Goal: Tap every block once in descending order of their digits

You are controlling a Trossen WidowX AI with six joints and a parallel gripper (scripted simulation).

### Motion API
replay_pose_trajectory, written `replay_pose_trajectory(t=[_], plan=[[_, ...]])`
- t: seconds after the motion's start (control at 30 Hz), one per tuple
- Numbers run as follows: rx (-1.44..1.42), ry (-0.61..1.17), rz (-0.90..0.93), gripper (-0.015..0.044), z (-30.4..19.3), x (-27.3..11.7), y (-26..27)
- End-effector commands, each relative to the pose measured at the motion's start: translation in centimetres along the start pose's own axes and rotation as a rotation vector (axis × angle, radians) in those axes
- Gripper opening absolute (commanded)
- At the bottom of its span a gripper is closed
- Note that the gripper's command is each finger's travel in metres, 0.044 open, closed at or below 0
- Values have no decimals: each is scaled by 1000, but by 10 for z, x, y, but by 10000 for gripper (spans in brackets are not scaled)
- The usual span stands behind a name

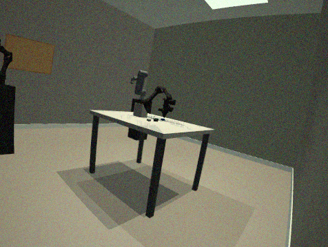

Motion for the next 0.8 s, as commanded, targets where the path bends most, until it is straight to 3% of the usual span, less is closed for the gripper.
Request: replay_pose_trajectory(t=[0.0, 0.43, 0.57, 0.77], plan=[[14, 12, -2, 20, -3, 10, -2], [14, 12, 0, 20, -4, 17, -2], [13, 11, -2, 20, -3, -11, -2], [14, 11, -2, 20, -3, -15, -3]])
Point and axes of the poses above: the point midway between the two fingers, 35 mm back from their tips, its own x axis out along the fingers, its own y axis across the jaws, z = x × y, the point moved 1 cm from there along -x, back along the fingers, and after that the axes turned 4 degrees about x, right-handed, at the moved point
